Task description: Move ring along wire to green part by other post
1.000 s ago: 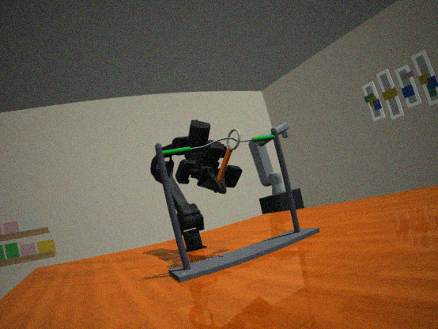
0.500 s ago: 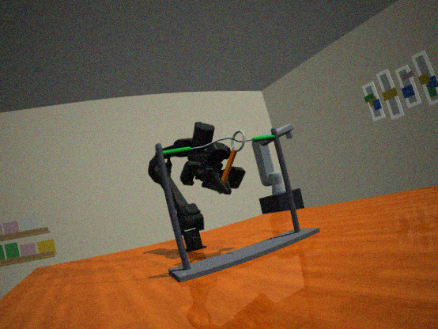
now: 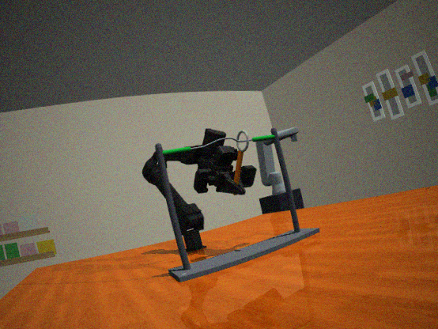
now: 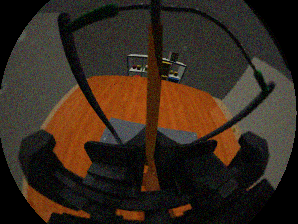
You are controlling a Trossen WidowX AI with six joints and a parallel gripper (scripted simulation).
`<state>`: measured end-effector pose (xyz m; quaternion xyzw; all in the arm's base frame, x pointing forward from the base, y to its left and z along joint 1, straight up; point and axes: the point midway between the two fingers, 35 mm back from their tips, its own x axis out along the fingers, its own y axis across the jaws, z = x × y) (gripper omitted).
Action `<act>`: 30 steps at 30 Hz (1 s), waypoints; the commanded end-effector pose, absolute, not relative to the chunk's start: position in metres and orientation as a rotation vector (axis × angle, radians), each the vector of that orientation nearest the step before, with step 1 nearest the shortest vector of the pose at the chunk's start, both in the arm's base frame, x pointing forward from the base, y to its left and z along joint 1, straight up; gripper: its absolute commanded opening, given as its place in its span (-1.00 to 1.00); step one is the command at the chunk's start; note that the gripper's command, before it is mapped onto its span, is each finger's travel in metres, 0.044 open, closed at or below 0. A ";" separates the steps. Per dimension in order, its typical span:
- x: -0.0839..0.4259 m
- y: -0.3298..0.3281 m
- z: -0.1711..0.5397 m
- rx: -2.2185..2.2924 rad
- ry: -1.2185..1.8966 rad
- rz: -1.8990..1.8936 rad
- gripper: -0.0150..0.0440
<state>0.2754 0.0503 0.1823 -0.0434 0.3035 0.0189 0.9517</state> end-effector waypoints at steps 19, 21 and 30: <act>0.279 0.090 0.180 0.053 0.582 0.014 -1.00; 0.279 0.092 0.180 0.055 0.581 0.015 -1.00; 0.280 0.101 0.180 0.060 0.577 0.021 -1.00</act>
